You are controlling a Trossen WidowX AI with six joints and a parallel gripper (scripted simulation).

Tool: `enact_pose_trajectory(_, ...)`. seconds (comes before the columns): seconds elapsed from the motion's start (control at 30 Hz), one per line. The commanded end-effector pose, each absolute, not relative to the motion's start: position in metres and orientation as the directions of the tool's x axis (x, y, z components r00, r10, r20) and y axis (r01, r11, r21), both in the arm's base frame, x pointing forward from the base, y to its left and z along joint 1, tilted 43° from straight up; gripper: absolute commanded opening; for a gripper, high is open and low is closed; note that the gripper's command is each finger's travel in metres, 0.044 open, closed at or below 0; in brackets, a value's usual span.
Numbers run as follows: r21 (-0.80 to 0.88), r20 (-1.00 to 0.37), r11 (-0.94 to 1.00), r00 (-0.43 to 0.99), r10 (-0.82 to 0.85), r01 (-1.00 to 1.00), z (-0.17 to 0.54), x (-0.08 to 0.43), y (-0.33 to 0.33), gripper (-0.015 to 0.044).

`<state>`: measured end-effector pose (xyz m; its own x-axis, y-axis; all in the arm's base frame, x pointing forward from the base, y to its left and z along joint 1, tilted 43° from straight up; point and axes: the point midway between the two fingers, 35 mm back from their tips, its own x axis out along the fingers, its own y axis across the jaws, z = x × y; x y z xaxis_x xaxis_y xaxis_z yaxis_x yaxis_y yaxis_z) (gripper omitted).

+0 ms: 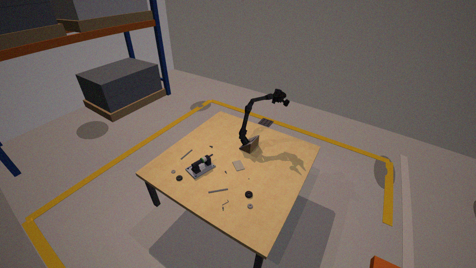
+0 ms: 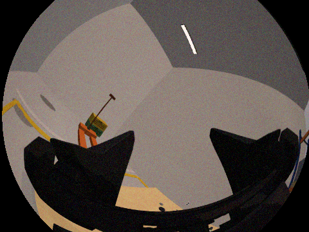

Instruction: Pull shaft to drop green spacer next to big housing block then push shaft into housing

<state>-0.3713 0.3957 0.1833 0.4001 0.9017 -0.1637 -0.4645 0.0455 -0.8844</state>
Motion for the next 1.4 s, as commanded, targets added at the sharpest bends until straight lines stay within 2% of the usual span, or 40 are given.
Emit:
enact_pose_trajectory(0.0,-0.886,-0.168,0.040,0.400,0.901,-0.461,0.182,-0.371,0.396,0.0426)
enact_pose_trajectory(0.13,-0.905,-0.236,-0.038,0.425,0.874,-0.424,0.167,-0.342,0.415,0.0440)
enact_pose_trajectory(0.43,-0.882,-0.313,0.039,0.646,0.697,-0.469,0.168,-0.192,0.487,0.0440)
enact_pose_trajectory(0.73,-0.850,-0.391,0.161,0.804,0.447,-0.503,0.171,-0.026,0.505,0.0440)
enact_pose_trajectory(1.03,-0.813,-0.465,0.320,0.873,0.144,-0.486,0.174,0.137,0.463,0.0440)
enact_pose_trajectory(1.37,-0.767,-0.559,0.497,0.803,-0.206,-0.407,0.173,0.285,0.353,0.0440)
